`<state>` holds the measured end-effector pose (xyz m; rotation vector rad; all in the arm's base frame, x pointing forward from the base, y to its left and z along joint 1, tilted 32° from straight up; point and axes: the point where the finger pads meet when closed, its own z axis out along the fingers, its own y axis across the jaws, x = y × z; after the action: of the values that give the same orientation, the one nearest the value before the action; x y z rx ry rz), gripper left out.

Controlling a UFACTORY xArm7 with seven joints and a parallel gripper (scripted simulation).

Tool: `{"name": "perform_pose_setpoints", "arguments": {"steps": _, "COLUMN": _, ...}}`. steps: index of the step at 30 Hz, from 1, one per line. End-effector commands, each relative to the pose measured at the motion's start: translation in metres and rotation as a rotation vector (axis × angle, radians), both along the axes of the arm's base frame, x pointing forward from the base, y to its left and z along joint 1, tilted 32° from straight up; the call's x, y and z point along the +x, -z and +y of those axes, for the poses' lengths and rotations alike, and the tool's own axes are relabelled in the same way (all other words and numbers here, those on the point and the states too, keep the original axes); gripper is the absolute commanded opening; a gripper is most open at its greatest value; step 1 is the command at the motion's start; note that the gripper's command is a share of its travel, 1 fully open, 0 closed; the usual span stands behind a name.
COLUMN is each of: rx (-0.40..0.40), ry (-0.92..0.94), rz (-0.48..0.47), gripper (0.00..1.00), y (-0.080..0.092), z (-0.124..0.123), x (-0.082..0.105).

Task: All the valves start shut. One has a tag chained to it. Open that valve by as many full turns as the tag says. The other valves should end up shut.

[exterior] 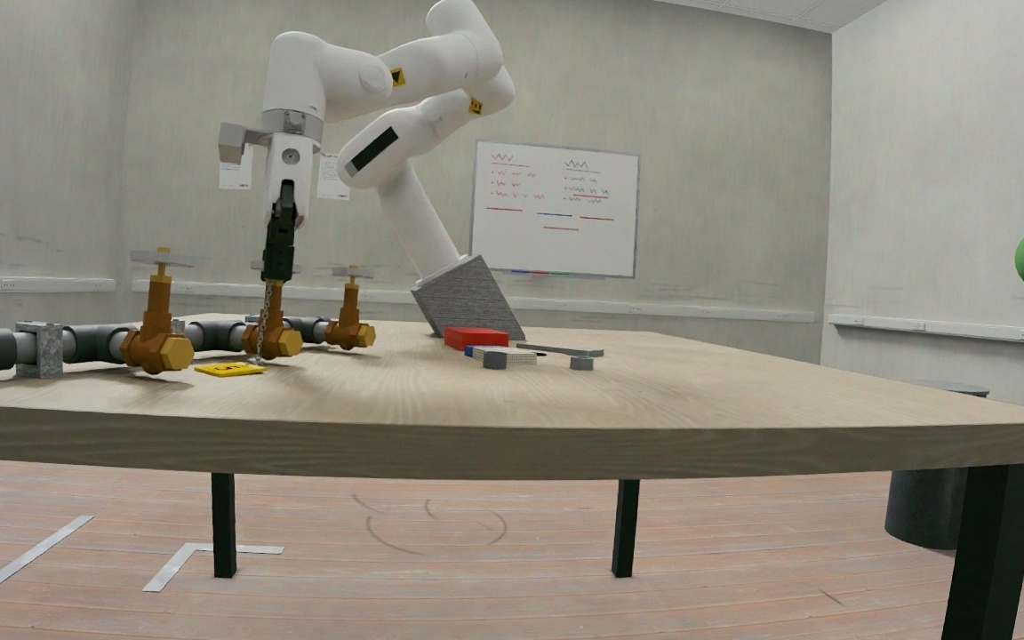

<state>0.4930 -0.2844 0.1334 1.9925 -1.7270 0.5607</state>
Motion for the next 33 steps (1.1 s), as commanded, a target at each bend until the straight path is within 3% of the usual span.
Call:
{"name": "perform_pose_setpoints", "arguments": {"steps": 1, "rx": -0.003, "ry": -0.092, "rz": 0.051, "gripper": 0.0, "y": -0.0024, "z": 0.0007, "x": 0.0022}}
{"name": "perform_pose_setpoints", "arguments": {"steps": 16, "rx": -0.02, "ry": -0.696, "rz": 0.481, "gripper": 0.0, "y": -0.0024, "z": 0.0007, "x": 0.0022}}
{"name": "perform_pose_setpoints", "arguments": {"steps": 18, "rx": -0.02, "ry": -0.696, "rz": 0.481, "gripper": 0.0, "y": -0.0024, "z": 0.0007, "x": 0.0022}}
{"name": "perform_pose_setpoints", "arguments": {"steps": 19, "rx": -0.022, "ry": -0.816, "rz": 0.561, "gripper": 0.0, "y": -0.0024, "z": 0.0007, "x": 0.0022}}
{"name": "perform_pose_setpoints", "arguments": {"steps": 33, "rx": -0.035, "ry": -1.343, "rz": 0.956, "gripper": 0.0, "y": -0.0024, "z": 0.0007, "x": 0.0022}}
